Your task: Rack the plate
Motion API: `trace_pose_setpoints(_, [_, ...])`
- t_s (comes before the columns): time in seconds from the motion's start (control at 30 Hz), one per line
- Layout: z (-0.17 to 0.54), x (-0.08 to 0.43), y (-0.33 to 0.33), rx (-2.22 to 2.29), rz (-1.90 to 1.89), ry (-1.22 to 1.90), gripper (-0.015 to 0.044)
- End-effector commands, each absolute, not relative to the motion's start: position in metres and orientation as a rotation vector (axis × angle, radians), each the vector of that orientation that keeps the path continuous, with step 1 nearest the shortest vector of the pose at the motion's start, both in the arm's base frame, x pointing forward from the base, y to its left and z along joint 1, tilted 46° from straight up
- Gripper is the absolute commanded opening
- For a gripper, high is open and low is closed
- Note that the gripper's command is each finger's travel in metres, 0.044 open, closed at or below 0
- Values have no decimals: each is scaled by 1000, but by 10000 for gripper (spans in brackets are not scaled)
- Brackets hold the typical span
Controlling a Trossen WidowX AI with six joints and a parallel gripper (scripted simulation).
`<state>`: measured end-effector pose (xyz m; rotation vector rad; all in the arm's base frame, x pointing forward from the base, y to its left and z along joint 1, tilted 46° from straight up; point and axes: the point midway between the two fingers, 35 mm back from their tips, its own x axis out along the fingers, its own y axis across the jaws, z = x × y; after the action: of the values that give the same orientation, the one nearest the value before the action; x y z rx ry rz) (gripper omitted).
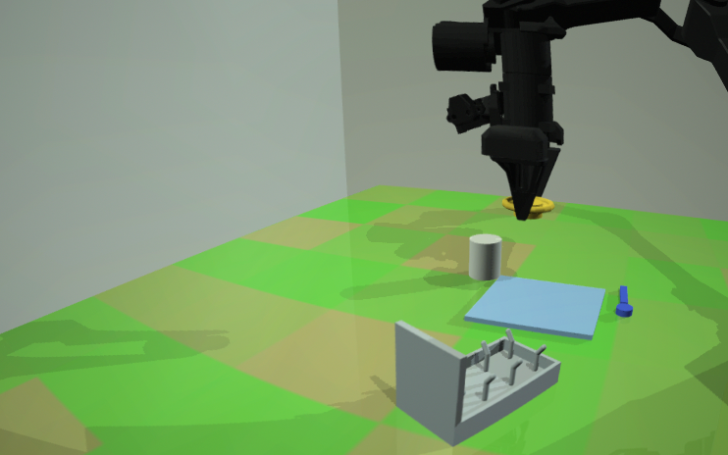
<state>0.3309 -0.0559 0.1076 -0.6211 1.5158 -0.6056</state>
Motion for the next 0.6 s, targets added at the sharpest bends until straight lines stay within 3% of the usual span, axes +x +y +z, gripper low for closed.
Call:
trace_pose_setpoints(0.0, [116, 332, -45, -614, -602, 1519, 0])
trace_pose_setpoints(0.57, [158, 336, -4, -629, -605, 1511, 0])
